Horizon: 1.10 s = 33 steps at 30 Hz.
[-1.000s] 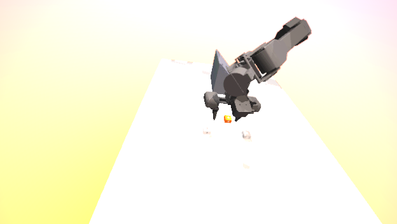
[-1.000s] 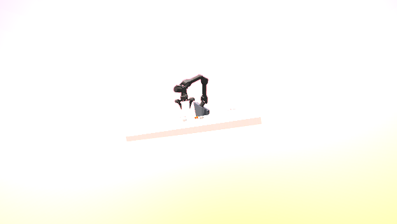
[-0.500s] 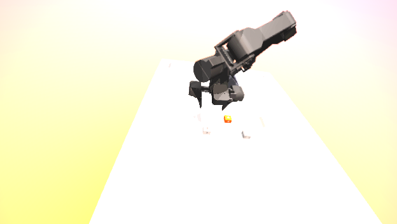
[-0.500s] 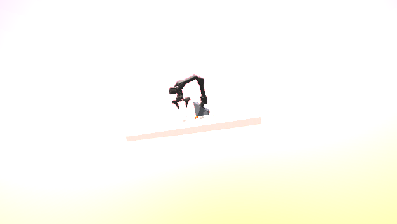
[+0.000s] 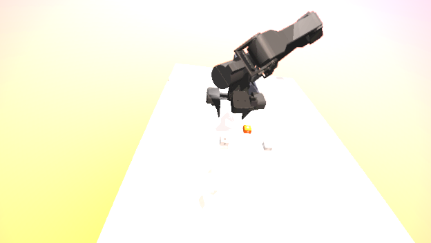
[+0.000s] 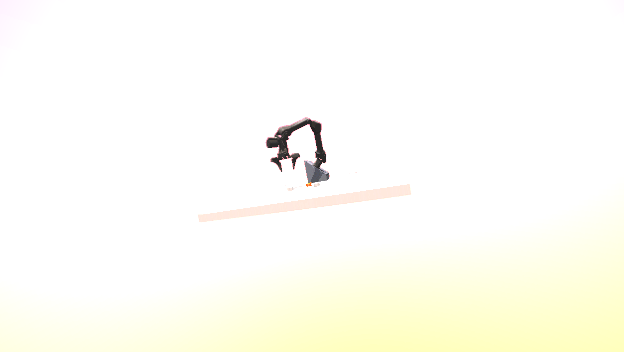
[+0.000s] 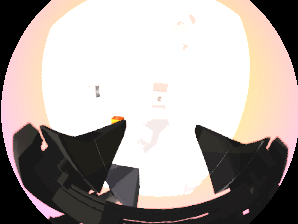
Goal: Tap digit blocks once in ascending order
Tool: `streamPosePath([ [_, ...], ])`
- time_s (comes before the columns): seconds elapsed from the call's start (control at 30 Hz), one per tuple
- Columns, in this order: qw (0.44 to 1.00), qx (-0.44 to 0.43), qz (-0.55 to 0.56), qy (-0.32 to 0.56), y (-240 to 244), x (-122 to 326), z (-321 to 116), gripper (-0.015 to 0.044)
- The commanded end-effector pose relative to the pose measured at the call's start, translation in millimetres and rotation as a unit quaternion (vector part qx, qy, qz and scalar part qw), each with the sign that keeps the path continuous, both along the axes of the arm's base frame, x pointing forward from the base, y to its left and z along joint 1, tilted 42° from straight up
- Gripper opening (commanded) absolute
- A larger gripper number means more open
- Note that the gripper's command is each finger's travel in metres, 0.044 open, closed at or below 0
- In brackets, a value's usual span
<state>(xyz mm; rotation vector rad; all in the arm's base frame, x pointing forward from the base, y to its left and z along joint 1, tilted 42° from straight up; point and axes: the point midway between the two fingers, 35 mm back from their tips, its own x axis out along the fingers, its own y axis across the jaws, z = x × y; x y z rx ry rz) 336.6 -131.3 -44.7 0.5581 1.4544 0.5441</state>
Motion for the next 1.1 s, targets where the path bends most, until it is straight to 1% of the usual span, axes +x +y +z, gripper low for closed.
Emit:
streamPosePath([
  [0.0, 1.000, 0.002, 0.002, 0.003, 22.2, -13.9, 20.4, 0.0400],
  [0.17, 1.000, 0.004, 0.002, 0.005, 60.1, -45.9, 49.8, 0.0400],
  [0.27, 1.000, 0.005, 0.002, 0.006, 77.2, -63.0, 59.7, 0.0400],
  [1.07, 1.000, 0.004, 0.003, 0.006, 78.9, -62.9, 61.0, 0.0400],
])
